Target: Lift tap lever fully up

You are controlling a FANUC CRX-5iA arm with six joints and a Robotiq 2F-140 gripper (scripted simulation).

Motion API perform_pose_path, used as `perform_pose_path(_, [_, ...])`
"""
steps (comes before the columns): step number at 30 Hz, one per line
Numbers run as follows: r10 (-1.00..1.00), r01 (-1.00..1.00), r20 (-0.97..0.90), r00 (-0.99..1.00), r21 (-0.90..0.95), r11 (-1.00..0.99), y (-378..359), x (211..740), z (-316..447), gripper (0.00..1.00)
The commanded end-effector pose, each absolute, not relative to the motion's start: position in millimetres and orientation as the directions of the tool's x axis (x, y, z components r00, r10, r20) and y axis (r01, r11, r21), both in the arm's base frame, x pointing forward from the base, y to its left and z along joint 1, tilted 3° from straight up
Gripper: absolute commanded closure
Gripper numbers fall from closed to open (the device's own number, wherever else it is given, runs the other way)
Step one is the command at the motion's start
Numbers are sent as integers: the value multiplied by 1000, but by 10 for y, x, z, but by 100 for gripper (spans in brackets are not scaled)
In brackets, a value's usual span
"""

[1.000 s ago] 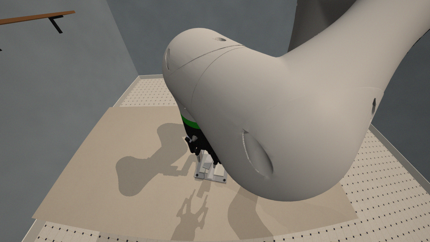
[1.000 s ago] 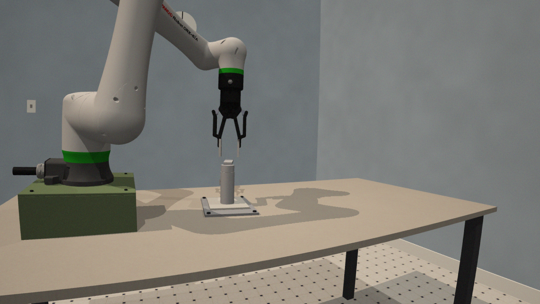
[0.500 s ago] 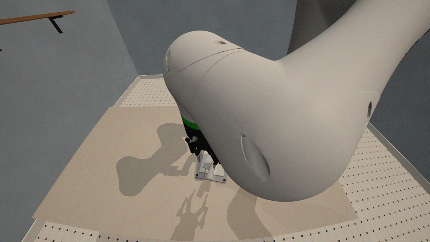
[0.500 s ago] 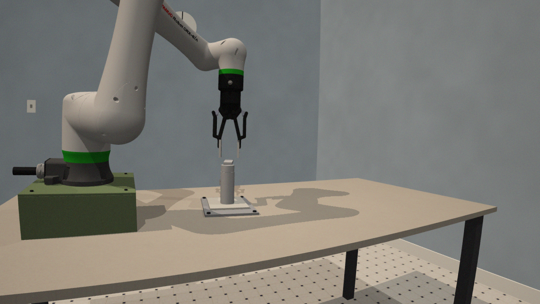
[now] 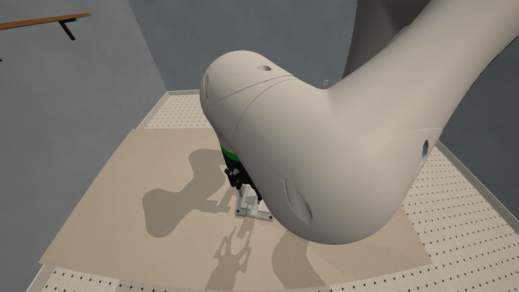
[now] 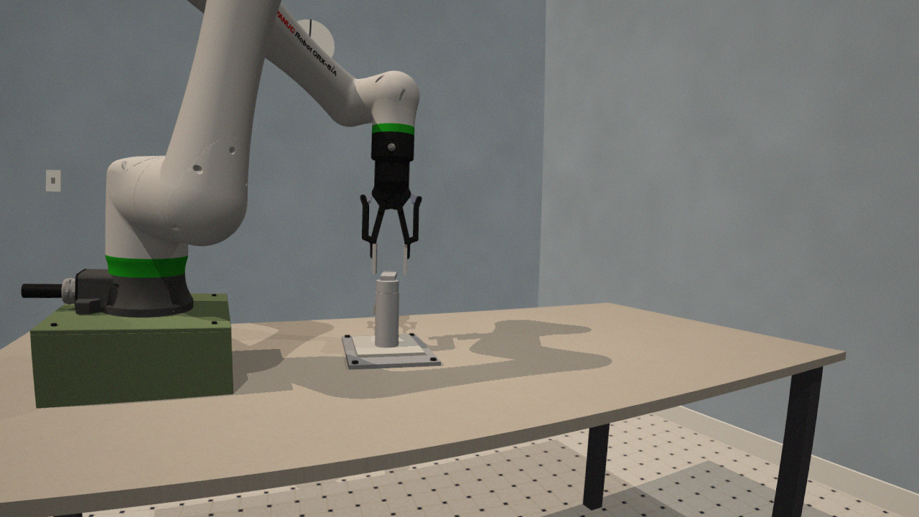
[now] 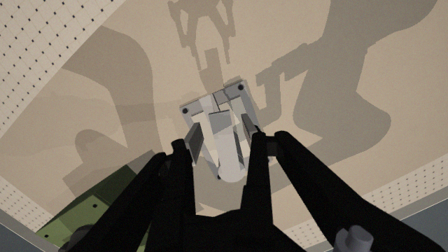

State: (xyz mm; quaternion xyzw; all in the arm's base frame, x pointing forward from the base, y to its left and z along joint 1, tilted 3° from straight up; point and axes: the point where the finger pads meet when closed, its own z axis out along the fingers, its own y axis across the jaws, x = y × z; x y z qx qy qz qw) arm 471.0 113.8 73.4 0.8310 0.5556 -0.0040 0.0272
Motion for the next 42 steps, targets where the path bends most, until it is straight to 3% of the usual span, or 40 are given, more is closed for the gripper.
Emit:
perform_pose_path(1, [923, 924, -37, 383, 41, -381, 1137, 4713, 696, 60])
perform_pose_path(42, [923, 924, -37, 383, 41, -381, 1124, 4719, 432, 60])
